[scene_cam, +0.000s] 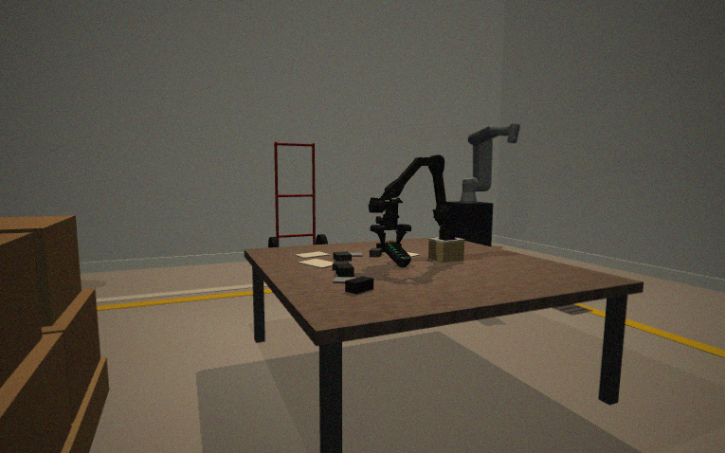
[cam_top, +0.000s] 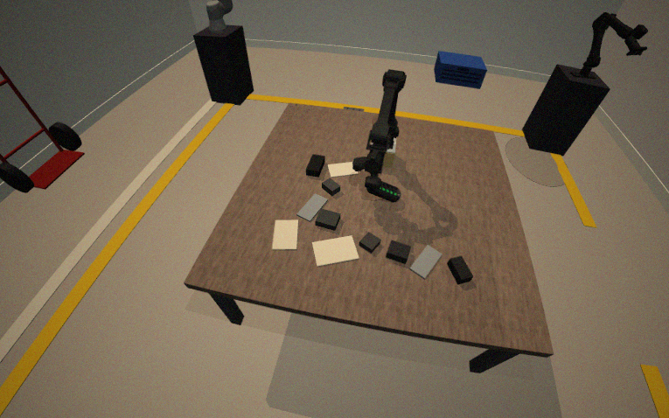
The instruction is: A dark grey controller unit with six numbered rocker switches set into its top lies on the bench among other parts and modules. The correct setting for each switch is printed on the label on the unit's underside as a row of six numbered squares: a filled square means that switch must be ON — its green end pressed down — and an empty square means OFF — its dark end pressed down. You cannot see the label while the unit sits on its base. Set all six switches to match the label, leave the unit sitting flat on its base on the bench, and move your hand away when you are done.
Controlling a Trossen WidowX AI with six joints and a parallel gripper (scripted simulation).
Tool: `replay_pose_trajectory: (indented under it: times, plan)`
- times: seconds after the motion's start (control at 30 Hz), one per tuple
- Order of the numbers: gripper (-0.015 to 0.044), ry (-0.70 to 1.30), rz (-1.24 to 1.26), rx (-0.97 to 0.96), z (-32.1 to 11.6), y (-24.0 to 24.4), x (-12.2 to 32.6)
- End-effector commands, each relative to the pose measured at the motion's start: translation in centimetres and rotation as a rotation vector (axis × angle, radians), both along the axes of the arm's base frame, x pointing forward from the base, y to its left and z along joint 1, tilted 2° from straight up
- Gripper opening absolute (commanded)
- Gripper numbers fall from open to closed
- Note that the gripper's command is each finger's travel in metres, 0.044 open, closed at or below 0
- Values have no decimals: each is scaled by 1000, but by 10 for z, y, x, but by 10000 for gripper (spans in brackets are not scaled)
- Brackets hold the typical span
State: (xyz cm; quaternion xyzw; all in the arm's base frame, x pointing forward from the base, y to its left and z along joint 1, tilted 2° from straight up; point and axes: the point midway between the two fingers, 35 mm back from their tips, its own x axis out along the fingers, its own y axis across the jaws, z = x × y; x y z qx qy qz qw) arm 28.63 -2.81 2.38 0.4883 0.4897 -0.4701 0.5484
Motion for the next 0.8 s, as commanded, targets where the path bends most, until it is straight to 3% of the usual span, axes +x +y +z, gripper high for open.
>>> replay_pose_trajectory:
  times: [0.0,0.77]
  plan:
    - [338,23,15,10,-8,2,-4]
    - [338,23,15,9,-23,-7,-3]
